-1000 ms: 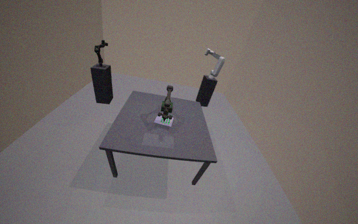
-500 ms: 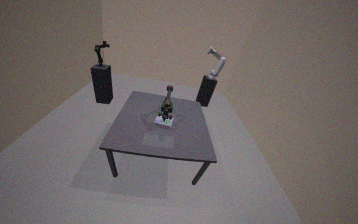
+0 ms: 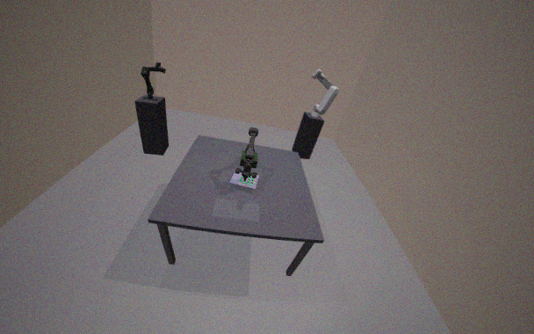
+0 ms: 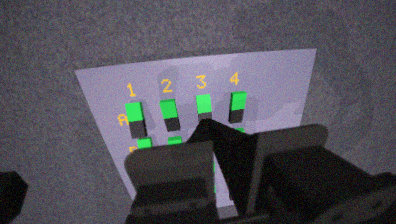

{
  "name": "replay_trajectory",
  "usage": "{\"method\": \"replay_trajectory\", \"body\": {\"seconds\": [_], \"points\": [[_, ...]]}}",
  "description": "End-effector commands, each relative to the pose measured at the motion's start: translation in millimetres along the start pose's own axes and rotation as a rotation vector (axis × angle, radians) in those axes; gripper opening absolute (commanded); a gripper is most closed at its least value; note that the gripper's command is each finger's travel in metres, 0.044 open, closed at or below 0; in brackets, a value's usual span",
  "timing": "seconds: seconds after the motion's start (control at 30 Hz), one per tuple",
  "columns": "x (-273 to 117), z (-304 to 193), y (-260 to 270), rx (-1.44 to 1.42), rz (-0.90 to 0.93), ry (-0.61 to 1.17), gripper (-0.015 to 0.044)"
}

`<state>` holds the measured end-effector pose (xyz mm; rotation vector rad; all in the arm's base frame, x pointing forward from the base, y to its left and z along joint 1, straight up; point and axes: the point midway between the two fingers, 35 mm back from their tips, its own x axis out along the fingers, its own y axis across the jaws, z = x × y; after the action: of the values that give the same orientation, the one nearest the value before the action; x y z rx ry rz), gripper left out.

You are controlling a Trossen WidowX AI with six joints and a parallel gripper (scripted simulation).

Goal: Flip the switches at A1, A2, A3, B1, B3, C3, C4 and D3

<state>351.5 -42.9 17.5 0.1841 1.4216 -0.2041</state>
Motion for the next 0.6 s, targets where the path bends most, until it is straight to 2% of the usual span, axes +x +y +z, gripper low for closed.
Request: {"method": "replay_trajectory", "body": {"seconds": [0.0,0.57], "points": [[0.8,0.3,-0.4,-0.005,-0.002,-0.001,0.0],[3.1,0.2,-0.4,-0.005,-0.002,-0.001,0.0]]}}
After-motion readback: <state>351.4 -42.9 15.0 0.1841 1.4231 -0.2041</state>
